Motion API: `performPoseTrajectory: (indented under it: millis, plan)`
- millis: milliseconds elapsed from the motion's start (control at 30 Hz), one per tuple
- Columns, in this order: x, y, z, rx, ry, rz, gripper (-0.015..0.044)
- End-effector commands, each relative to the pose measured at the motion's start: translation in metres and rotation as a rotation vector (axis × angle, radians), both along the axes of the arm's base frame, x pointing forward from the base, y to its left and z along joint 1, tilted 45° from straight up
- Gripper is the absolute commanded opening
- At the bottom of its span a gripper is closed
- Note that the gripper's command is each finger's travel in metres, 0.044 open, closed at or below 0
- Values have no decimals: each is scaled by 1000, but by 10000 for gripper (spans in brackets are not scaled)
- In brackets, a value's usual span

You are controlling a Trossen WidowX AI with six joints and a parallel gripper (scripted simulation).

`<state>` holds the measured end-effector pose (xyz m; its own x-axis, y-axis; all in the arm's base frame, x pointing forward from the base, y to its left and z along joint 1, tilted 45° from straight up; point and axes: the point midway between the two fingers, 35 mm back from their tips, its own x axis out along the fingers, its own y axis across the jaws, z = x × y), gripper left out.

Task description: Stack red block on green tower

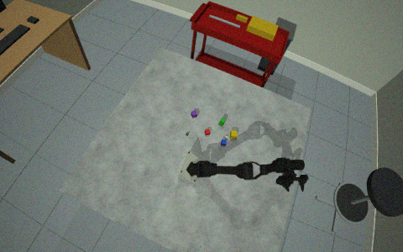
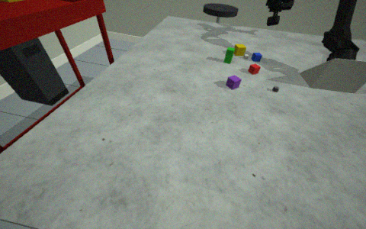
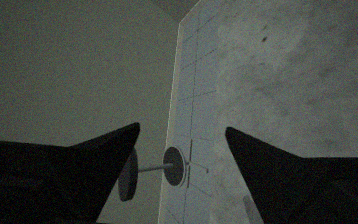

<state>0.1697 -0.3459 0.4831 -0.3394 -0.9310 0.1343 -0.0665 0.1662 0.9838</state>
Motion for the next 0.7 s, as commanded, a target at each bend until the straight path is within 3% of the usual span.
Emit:
performPoseTrajectory:
  millis: [0,367,667]
  plan:
    - [53,8,-28,107,201,130,440]
    - [176,71,-112,294,775,474,440]
    - [242,158,-190,339,1286,740,440]
